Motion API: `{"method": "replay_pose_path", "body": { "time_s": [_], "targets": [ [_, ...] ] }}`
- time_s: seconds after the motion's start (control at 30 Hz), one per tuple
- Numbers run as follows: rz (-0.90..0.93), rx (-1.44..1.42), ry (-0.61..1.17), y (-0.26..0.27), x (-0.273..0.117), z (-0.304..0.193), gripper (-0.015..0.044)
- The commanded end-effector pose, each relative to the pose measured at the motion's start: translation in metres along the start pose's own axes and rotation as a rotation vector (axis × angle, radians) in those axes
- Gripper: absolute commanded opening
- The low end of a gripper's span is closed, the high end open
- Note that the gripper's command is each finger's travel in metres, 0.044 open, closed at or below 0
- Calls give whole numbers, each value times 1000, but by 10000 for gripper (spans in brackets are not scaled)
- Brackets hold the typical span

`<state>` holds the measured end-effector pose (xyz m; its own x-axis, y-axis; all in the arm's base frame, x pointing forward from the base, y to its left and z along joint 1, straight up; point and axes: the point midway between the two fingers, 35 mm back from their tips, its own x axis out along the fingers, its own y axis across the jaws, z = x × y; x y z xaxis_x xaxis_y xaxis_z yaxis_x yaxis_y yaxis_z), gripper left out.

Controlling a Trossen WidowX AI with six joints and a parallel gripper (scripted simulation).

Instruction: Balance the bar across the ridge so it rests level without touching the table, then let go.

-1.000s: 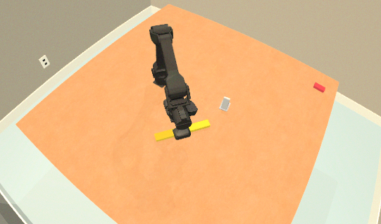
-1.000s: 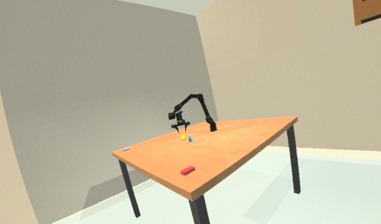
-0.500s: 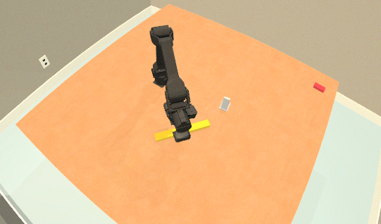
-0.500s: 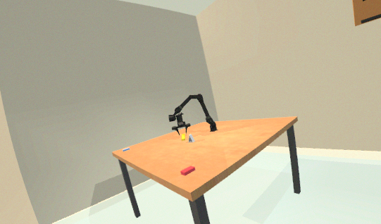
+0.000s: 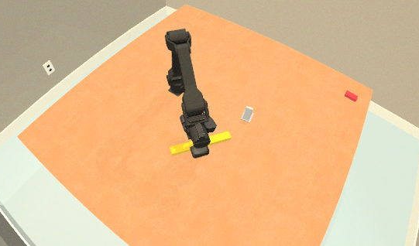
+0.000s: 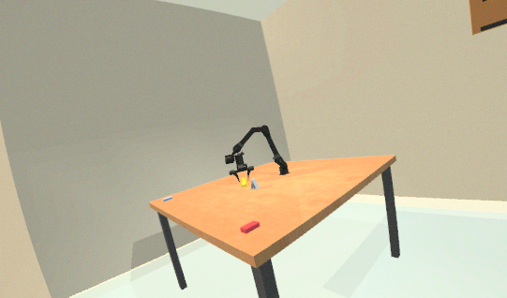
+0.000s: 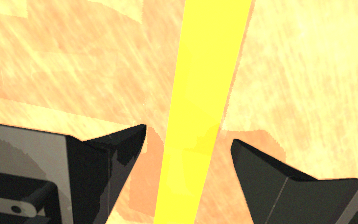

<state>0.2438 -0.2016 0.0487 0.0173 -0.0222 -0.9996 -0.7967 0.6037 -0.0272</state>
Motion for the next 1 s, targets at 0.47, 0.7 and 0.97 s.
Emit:
{"method": "replay_pose_path", "body": {
  "time_s": [0.47, 0.7, 0.97],
  "targets": [
    [1, 0, 0, 0, 1, 0, 144],
    [1, 0, 0, 0, 0, 0, 78],
    [1, -1, -1, -3, -18, 0, 0]
  ]
}}
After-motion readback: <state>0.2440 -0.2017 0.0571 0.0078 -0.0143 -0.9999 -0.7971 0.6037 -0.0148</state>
